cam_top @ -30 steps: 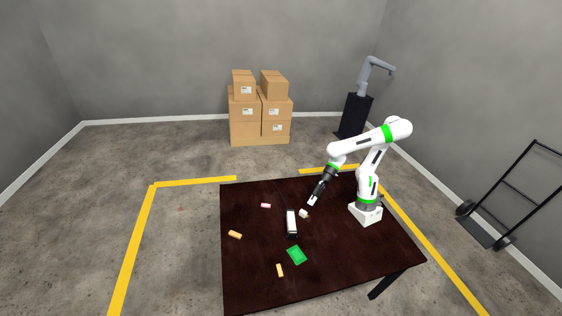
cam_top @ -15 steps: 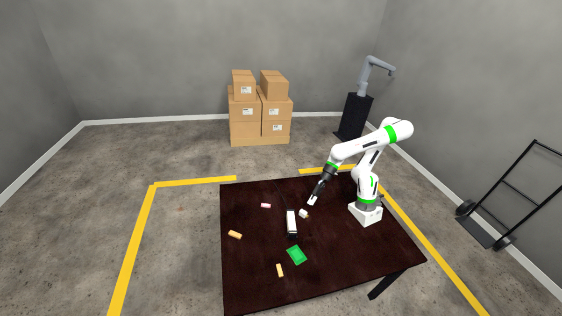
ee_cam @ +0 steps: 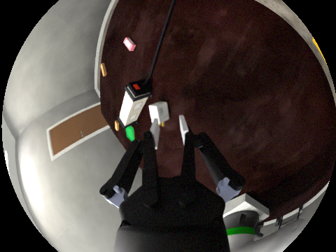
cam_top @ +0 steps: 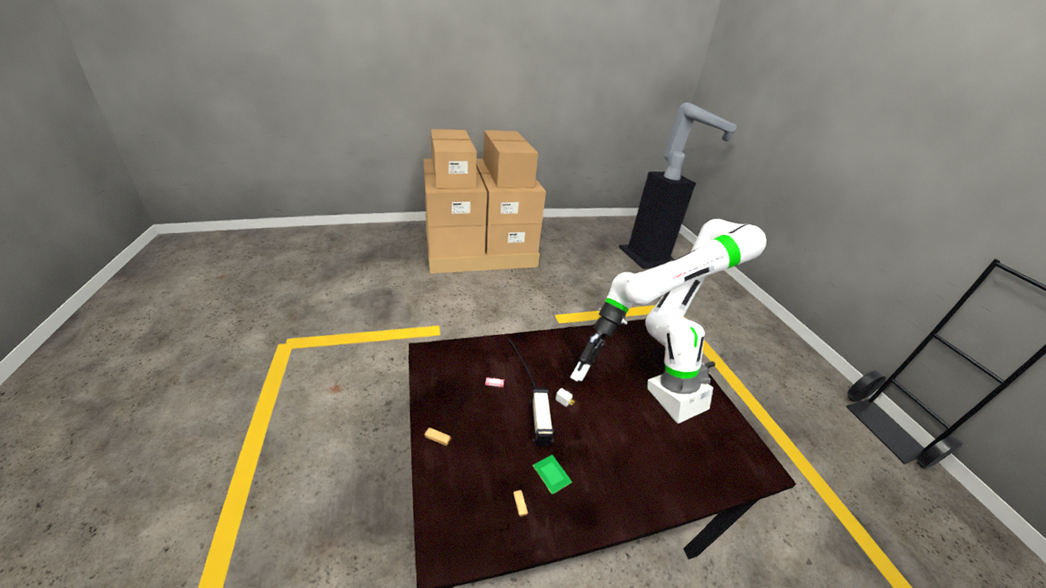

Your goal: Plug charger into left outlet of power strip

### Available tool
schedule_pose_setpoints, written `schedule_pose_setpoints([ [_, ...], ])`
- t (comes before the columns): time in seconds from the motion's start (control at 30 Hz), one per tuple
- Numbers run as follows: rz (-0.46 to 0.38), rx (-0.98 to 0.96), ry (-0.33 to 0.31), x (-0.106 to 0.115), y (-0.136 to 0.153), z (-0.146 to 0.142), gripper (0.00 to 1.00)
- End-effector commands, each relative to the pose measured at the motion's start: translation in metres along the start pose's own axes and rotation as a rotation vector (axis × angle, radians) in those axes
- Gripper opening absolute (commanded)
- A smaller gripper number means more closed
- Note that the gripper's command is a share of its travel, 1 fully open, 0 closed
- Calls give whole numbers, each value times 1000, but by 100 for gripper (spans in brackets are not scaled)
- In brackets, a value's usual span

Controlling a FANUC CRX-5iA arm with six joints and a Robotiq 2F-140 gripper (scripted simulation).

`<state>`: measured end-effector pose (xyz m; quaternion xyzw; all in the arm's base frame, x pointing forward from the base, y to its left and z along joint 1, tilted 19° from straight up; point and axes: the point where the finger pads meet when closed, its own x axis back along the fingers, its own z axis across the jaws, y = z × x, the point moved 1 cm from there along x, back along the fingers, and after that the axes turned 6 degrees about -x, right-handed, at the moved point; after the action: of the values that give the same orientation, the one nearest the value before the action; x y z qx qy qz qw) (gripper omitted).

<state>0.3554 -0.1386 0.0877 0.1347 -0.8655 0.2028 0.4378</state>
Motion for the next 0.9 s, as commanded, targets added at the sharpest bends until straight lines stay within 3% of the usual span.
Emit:
schedule_pose_setpoints([
  [0.0,10,-2,46,1,2,0,35],
  [0.27,22,-2,104,2,1,-3,35],
  [0.4,30,-3,184,4,1,-6,35],
  [0.57,33,-3,196,5,1,-6,35],
  [0.7,41,-3,281,7,1,-9,35],
  [0.87,45,-4,333,8,2,-10,35],
])
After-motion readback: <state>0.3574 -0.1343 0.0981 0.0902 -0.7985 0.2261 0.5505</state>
